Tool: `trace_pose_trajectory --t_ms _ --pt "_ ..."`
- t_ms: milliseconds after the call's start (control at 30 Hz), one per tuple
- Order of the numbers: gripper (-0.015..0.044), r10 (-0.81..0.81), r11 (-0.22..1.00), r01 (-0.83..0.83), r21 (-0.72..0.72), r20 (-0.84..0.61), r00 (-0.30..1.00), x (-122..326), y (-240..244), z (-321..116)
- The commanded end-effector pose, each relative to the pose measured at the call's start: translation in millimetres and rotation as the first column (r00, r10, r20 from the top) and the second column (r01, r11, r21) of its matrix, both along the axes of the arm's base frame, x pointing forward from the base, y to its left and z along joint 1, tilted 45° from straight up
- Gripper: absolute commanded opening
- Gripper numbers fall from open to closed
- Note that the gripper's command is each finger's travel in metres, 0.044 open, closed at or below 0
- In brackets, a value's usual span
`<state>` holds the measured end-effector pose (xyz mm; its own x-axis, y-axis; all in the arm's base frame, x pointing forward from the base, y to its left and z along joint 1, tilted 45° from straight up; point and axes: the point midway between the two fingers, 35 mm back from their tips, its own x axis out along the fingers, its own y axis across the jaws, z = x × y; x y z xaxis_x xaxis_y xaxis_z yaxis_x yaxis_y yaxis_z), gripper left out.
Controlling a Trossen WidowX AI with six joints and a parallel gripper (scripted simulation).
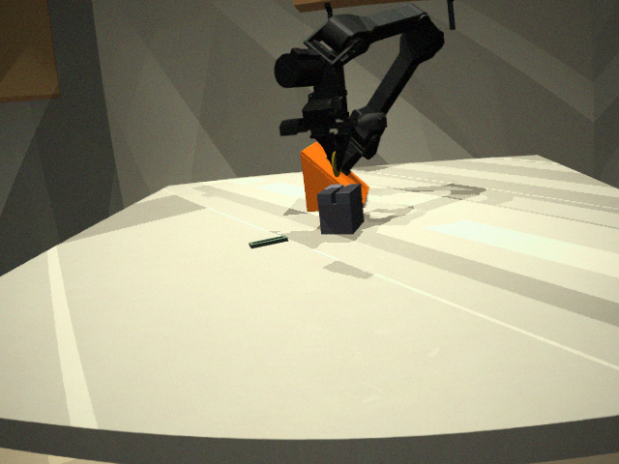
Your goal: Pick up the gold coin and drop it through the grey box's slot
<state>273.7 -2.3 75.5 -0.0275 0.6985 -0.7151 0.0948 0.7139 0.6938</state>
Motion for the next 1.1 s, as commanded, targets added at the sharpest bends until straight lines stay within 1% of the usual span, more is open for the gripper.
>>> trace_pose_trajectory --t_ms 0,1067 --pt "0.0 -0.004 1.0 0.004 0.005 -0.011 1.0 -3.6 3.7 -1.3" --pt "0.0 -0.005 1.0 0.005 0.0 -0.006 1.0 -3.1 6.6 -5.1"
